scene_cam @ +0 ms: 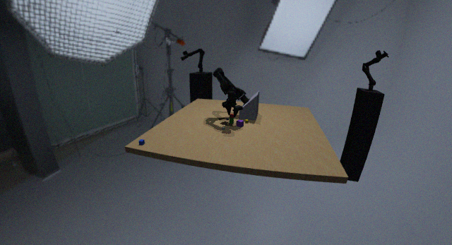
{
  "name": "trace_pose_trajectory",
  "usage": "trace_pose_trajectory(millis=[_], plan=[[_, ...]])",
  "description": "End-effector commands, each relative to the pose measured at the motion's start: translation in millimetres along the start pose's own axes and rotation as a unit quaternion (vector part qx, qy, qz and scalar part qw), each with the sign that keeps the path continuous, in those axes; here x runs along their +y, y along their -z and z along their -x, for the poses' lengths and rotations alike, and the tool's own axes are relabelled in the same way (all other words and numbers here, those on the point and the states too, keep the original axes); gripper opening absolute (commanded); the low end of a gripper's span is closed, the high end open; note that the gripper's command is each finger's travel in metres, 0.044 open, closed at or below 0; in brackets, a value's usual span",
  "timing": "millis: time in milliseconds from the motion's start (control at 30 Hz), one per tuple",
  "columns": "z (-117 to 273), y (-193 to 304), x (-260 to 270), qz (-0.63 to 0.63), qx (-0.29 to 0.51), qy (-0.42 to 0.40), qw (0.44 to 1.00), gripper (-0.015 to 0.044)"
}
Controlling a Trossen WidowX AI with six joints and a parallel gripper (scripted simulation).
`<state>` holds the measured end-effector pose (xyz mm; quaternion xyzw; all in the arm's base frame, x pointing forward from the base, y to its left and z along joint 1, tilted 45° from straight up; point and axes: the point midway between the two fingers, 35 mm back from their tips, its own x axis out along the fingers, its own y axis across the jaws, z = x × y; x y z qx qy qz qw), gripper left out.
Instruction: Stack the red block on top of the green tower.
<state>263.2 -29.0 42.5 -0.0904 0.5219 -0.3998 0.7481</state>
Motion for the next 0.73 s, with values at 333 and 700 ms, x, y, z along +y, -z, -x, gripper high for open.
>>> trace_pose_trajectory(millis=[333, 700], plan=[[-0.2, -0.1, 0.1, 0.0, 0.0, 0.0, 1.0, 0.044], [-0.2, -0.1, 0.1, 0.0, 0.0, 0.0, 1.0, 0.044]])
